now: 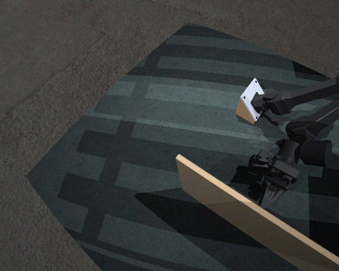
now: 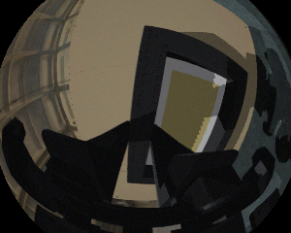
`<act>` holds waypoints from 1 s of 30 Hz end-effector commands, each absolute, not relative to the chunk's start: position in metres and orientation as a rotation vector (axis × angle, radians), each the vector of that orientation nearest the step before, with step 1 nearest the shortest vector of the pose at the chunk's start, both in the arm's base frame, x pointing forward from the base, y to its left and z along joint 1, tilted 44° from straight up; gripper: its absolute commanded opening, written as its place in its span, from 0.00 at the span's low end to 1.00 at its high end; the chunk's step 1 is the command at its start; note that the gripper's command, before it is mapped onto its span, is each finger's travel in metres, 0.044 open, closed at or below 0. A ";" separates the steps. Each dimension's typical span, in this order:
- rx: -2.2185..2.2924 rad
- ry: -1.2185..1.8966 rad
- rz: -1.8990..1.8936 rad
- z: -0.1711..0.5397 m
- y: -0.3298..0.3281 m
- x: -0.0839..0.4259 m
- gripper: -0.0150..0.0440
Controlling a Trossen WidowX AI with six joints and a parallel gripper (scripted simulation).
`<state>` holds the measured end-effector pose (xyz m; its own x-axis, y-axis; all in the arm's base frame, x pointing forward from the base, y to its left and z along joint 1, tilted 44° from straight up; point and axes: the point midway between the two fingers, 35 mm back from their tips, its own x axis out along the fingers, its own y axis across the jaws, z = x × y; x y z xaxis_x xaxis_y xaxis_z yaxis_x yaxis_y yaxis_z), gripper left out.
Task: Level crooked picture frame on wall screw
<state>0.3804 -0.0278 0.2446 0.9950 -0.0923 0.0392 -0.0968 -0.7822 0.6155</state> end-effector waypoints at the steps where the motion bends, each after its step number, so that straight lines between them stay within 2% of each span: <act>1: 2.468 -0.125 0.013 0.246 -0.027 0.381 0.25; 30: 2.468 -0.125 0.013 0.250 -0.035 0.380 0.25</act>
